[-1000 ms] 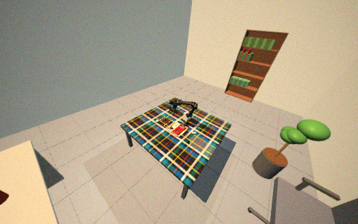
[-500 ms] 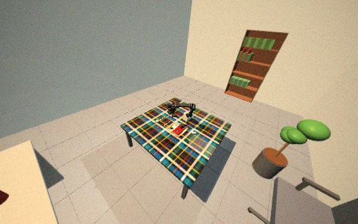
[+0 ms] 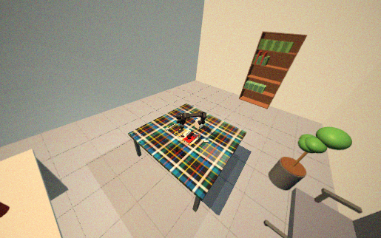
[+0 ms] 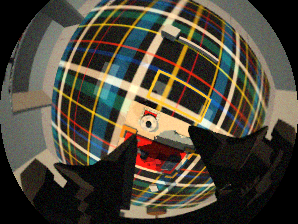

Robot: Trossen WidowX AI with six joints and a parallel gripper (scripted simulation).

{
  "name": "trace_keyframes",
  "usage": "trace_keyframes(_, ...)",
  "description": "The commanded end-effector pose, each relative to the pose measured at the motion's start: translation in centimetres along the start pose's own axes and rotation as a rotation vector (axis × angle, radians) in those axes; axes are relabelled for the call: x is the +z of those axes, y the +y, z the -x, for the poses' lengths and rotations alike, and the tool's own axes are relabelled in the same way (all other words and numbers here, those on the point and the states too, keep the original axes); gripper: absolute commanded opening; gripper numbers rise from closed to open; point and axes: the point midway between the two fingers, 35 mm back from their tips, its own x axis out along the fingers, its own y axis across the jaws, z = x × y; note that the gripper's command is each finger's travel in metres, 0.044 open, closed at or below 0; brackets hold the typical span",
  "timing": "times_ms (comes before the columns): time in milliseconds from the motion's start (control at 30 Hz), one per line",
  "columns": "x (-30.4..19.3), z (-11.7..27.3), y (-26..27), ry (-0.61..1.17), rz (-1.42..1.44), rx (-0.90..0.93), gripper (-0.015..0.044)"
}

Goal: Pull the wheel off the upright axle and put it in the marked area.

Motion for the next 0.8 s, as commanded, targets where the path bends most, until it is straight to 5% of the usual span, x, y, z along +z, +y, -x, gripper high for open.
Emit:
trace_keyframes(0, -1.63, -3.62, 3.14, 0.11, -0.547, -0.059, 0.03)
trace_keyframes(767, -1.75, -3.72, 2.34, 0.111, -0.557, -0.061, 0.03)
